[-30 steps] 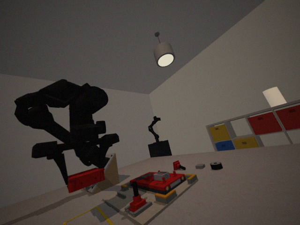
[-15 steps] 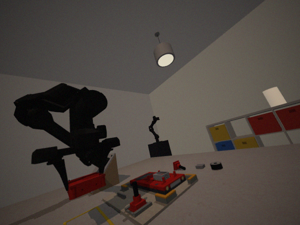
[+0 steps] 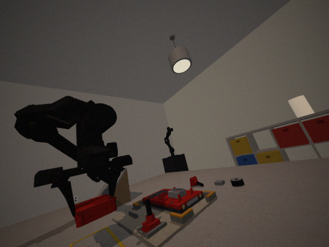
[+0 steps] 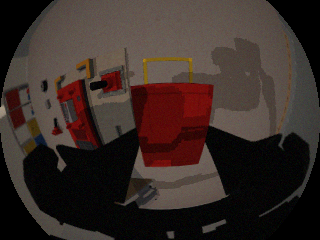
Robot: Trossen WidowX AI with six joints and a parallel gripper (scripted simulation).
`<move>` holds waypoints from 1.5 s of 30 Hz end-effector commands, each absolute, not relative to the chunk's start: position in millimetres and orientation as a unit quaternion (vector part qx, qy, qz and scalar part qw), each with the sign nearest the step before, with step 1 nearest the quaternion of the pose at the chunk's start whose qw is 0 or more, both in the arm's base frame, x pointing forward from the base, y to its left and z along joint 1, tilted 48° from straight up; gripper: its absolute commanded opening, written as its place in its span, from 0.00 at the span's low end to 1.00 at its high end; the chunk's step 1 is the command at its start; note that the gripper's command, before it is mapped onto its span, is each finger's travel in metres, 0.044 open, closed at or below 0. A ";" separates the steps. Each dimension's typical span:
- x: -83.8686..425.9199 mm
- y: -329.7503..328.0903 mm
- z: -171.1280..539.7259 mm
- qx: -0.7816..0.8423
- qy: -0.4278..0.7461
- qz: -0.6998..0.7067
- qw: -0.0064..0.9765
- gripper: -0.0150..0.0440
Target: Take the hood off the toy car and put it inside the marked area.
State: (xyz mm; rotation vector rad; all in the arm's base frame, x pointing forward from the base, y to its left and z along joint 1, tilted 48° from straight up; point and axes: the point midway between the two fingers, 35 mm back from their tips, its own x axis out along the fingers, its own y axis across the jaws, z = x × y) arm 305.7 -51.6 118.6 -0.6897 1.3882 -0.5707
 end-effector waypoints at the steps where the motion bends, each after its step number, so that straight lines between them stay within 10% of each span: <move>1: 306.2 -53.6 116.1 -0.311 0.617 -0.253 0.677 0.25; 45: 308.5 -81.6 92.5 -0.312 0.616 -0.255 0.677 0.25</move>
